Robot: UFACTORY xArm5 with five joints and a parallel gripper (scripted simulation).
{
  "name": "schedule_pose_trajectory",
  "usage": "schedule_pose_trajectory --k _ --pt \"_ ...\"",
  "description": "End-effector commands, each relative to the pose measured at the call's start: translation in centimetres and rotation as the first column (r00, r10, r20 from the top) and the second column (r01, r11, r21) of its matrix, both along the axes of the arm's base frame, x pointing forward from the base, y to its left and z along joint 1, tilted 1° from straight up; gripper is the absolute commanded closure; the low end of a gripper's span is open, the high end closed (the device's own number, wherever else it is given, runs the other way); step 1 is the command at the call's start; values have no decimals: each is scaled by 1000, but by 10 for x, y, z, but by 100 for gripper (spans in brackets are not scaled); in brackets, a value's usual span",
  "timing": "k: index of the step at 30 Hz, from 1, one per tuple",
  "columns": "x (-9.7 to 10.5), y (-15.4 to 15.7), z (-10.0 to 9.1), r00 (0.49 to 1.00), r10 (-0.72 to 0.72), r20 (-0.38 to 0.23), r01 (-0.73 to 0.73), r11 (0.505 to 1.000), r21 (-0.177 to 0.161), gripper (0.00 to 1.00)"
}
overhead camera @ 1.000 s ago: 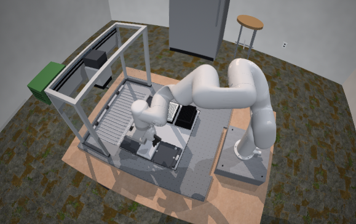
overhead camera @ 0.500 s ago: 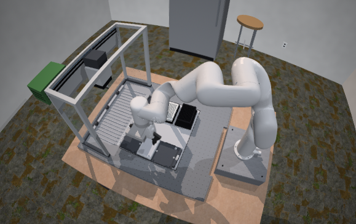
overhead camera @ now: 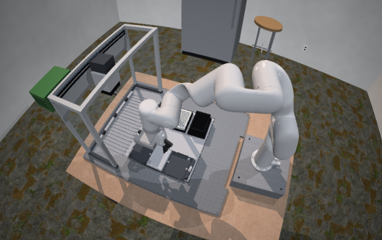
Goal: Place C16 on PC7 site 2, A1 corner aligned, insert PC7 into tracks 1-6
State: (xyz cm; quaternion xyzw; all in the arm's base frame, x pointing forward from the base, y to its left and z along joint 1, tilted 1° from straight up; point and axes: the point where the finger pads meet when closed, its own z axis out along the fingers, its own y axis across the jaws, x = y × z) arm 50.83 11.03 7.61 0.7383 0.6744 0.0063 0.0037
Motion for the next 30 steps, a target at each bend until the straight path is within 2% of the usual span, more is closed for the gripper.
schedule_pose_trajectory --k 1,13,30 --pt "1 0 7 1000 0 4 0 1000 1 0" --pt "1 0 7 1000 0 4 0 1000 1 0" --pt "-6 -74 -1 1000 27 5 -27 1000 -2 0"
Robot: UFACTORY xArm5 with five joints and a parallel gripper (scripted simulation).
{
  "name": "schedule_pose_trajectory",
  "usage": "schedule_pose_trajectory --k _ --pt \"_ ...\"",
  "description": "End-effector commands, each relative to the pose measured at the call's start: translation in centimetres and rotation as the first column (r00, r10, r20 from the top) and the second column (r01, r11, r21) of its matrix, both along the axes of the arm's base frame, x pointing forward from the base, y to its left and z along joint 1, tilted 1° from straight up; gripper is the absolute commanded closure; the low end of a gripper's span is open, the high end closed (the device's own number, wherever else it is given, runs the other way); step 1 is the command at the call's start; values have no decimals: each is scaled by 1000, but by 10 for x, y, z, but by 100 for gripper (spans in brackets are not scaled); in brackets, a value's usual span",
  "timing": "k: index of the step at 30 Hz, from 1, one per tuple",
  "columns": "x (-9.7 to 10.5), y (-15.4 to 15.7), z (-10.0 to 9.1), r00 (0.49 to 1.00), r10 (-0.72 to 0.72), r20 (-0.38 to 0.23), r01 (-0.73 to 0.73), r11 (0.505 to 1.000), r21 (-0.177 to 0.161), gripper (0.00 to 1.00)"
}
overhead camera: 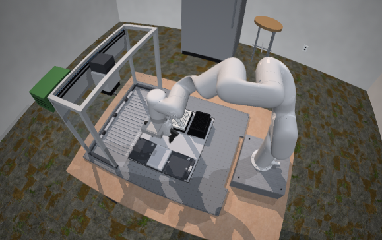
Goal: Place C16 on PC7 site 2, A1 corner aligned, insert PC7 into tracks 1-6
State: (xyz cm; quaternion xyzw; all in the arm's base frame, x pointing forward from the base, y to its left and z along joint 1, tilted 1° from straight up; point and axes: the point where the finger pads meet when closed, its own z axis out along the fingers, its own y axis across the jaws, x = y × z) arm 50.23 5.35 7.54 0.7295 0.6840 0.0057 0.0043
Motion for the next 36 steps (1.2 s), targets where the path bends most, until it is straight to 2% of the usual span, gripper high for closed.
schedule_pose_trajectory --k 1,6,21,36 --pt "-1 -22 -1 1000 1 5 -1 1000 0 0" --pt "-3 -45 -3 1000 1 6 -1 1000 -1 0" --pt "-3 -45 -3 1000 1 6 -1 1000 -1 0" --pt "-3 -45 -25 1000 1 6 -1 1000 -1 0"
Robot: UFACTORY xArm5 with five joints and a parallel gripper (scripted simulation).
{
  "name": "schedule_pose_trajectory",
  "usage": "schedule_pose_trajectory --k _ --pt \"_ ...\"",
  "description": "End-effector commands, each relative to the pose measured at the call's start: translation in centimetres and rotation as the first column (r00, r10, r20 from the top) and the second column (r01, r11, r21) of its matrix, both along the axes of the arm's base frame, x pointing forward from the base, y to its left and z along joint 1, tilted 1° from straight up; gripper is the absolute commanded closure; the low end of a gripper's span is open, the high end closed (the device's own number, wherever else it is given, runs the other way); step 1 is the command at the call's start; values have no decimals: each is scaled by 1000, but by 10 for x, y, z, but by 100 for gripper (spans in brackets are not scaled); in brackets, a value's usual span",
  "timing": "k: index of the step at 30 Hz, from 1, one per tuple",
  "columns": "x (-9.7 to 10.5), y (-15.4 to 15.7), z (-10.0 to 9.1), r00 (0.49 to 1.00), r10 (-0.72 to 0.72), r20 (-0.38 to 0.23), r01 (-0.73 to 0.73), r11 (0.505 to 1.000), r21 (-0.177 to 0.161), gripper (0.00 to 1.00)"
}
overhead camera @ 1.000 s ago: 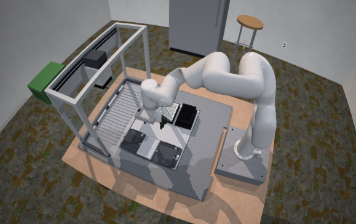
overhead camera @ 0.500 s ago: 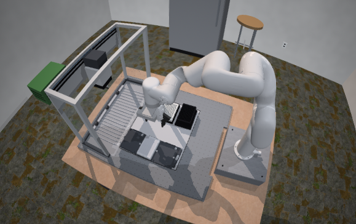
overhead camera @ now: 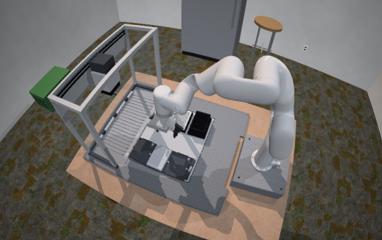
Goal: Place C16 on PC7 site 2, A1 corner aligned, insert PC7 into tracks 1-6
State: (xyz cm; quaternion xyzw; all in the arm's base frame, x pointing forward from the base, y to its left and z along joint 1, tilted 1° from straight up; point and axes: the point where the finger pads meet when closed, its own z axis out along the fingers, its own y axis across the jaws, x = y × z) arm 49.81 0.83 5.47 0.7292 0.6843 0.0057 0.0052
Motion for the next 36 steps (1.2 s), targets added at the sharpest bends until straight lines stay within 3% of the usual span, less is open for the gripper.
schedule_pose_trajectory --k 1,36 --pt "2 0 -6 1000 0 4 0 1000 0 0" --pt "3 0 -57 1000 0 4 0 1000 0 0"
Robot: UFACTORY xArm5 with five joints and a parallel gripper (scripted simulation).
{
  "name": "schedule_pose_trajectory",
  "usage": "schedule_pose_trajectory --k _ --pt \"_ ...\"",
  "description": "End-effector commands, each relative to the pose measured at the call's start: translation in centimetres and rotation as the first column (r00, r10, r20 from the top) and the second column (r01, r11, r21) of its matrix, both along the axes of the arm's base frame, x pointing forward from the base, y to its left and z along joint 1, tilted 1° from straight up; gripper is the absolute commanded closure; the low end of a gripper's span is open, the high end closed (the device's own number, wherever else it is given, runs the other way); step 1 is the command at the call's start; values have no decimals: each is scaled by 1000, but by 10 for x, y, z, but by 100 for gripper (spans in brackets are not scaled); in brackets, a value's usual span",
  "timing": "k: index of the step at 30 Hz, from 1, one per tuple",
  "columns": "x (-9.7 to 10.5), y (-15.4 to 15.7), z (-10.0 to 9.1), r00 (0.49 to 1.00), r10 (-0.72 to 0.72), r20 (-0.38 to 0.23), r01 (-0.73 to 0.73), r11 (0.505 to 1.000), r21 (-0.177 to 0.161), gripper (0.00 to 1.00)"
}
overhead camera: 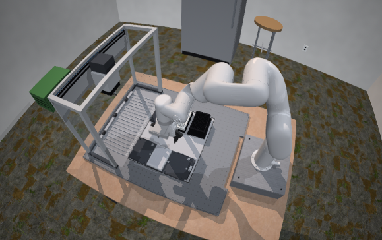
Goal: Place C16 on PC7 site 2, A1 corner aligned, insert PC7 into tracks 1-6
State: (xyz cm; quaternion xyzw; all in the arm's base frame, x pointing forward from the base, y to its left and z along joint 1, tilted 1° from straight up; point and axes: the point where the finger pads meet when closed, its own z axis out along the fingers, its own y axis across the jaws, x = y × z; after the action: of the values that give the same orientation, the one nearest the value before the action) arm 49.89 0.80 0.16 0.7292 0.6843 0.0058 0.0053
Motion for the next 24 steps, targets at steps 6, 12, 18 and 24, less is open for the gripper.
schedule_pose_trajectory --k 6,12,18,24 --pt "2 0 -11 1000 0 4 0 1000 0 0" --pt "2 0 -21 1000 0 4 0 1000 0 0" --pt "2 0 -24 1000 0 4 0 1000 0 0" --pt "2 0 -24 1000 0 4 0 1000 0 0"
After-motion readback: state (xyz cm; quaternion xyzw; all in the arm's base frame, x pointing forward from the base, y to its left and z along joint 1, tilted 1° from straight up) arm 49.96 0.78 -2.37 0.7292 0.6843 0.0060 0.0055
